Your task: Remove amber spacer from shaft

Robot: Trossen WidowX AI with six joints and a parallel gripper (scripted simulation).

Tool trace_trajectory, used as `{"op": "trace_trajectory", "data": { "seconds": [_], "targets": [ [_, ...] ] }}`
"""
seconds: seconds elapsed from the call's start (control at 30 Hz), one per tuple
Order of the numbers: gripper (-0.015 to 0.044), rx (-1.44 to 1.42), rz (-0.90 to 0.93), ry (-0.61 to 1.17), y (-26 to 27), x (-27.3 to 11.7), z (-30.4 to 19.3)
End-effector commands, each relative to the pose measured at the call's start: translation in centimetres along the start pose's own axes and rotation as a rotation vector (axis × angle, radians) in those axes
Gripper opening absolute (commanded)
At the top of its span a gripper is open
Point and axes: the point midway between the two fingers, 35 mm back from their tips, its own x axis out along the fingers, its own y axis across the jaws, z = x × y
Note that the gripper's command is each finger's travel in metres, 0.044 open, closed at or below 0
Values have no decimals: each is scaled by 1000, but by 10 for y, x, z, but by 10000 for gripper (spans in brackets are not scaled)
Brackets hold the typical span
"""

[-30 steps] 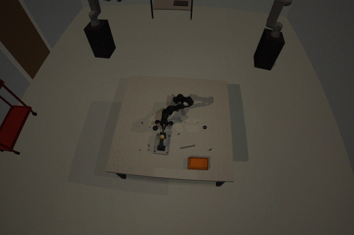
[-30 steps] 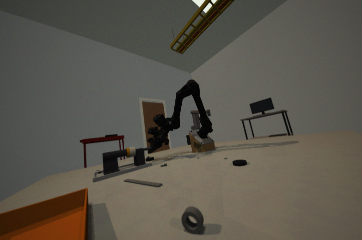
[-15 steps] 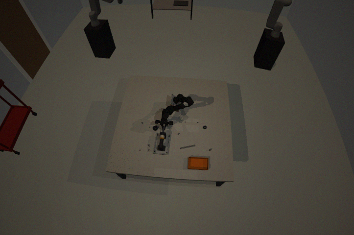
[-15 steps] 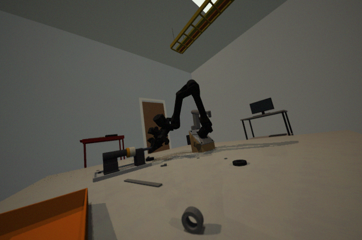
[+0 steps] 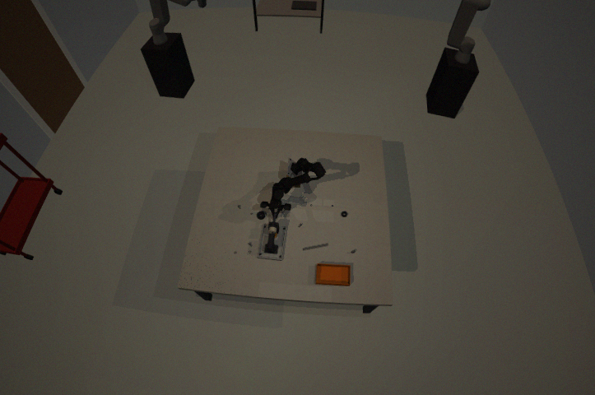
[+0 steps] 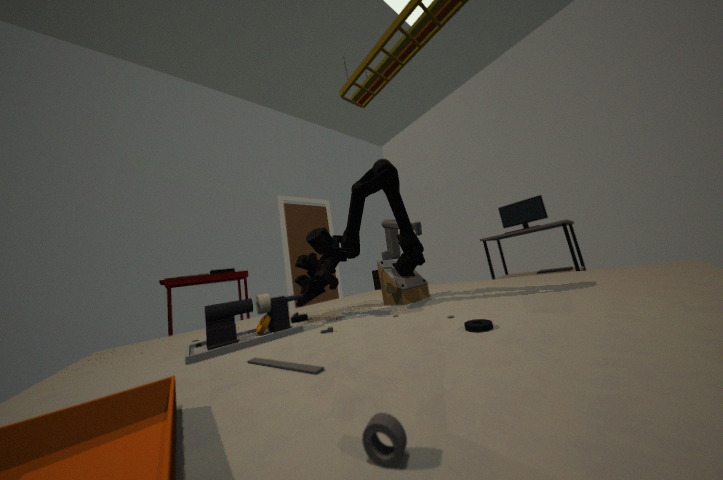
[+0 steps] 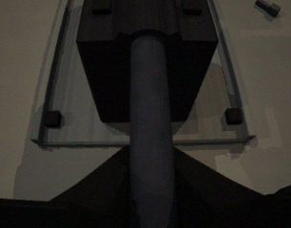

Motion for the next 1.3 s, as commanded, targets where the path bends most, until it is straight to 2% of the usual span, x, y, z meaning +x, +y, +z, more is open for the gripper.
{"op": "trace_trajectory", "data": {
  "seconds": [0.0, 1.27],
  "targets": [
    [0, 0, 0, 0, 0, 0, 0],
    [0, -2, 1, 0, 0, 6, 7]
  ]
}}
